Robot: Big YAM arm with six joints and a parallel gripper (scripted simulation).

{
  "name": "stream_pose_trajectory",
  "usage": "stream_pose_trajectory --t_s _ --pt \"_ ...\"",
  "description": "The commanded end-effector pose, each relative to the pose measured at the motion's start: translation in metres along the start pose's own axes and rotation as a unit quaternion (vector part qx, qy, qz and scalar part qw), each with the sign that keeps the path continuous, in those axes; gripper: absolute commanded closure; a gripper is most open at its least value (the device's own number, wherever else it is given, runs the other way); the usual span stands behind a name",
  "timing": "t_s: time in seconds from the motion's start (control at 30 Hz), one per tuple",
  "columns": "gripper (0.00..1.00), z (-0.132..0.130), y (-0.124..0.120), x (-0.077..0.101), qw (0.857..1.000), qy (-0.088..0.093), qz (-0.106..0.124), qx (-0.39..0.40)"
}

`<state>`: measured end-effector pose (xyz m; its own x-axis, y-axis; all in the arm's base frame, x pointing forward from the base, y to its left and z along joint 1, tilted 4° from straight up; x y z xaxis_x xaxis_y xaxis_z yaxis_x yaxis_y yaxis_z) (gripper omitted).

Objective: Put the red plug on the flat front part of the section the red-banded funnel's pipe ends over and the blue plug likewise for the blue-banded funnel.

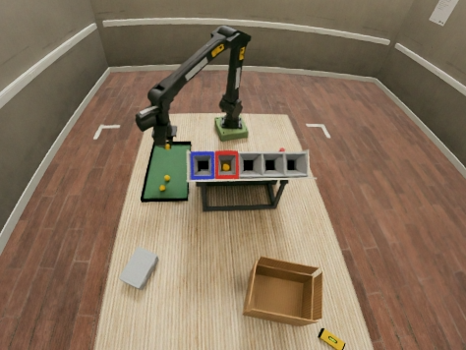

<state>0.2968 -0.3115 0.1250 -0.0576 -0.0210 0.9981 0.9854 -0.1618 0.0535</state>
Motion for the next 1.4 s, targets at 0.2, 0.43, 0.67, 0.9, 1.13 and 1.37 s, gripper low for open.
stream_pose_trajectory --t_s 0.2,0.43,0.67,0.9,1.13,1.37 --pt "1.00 -0.0121 0.0057 0.0119 1.000 -0.007 -0.010 0.000" --pt "1.00 -0.0121 0.0057 0.0119 1.000 -0.008 -0.012 0.000" --pt "1.00 -0.0120 0.0055 0.0119 1.000 -0.008 -0.012 0.000" --pt "1.00 -0.0119 0.0054 0.0119 1.000 -0.007 -0.011 0.000" --pt "1.00 -0.0126 0.0054 0.0123 1.000 -0.007 -0.011 0.000" --pt "1.00 -0.0153 0.0058 0.0137 1.000 -0.007 -0.011 0.000"
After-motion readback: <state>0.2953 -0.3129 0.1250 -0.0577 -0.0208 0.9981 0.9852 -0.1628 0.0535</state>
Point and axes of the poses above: the point where the finger pads meet when closed, its own x axis back along the fingers, its own z axis across the jaws, y = z × x, the point moved 1 cm from there along x, back along the fingers, and after that the axes turned 10 degrees about -x, right-handed, at the moved point
